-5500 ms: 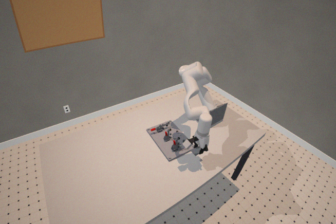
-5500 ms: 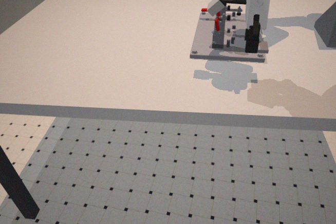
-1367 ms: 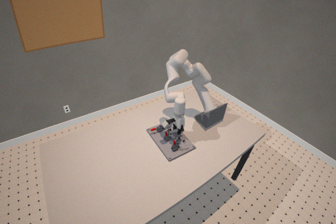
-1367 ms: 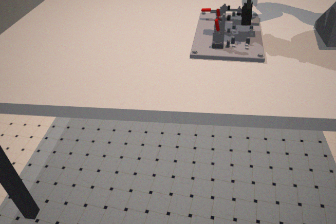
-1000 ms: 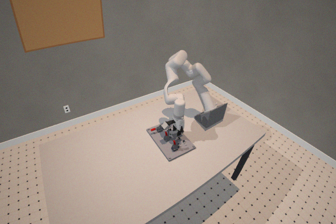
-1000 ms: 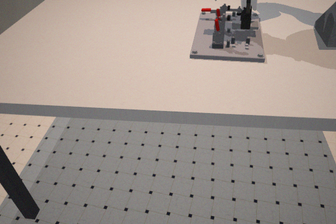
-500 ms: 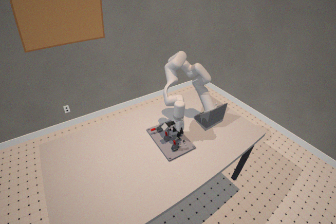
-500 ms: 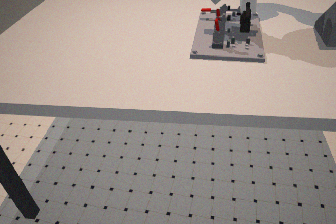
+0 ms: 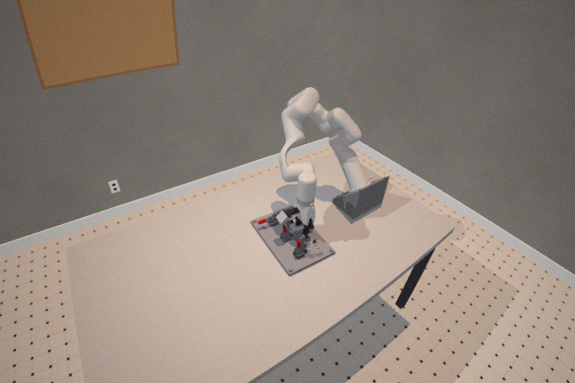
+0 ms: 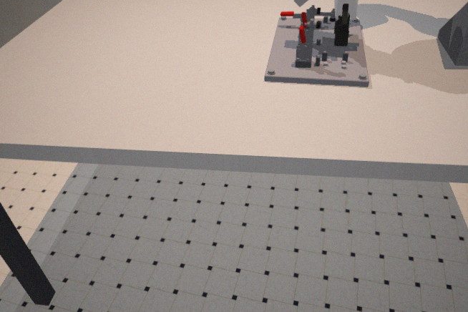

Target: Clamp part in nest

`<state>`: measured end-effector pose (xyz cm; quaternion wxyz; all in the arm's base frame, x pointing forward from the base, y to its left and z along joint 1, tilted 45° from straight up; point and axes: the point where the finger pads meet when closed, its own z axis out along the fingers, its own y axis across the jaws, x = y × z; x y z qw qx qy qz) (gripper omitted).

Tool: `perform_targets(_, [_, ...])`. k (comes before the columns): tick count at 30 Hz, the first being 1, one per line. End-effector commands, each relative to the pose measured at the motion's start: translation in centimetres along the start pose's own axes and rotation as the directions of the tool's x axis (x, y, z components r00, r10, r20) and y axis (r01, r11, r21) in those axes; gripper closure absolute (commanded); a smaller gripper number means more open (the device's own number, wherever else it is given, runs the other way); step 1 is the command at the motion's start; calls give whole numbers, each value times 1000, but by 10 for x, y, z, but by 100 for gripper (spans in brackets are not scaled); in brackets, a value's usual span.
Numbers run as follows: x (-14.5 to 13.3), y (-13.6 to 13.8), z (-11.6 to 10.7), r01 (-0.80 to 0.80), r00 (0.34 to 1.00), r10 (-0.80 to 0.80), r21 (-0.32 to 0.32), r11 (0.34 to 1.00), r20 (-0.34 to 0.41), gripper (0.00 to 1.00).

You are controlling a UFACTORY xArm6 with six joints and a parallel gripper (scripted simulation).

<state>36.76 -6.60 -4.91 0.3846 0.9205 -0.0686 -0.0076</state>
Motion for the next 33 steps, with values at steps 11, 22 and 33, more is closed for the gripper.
perform_targets(11, [1, 0, -1, -1, 1000, 1, 1, 1000, -3, 100])
perform_targets(22, [1, 0, 0, -1, 1000, 1, 1, 1000, -3, 100])
perform_targets(33, [2, 1, 3, -1, 1000, 1, 1, 1000, -3, 100])
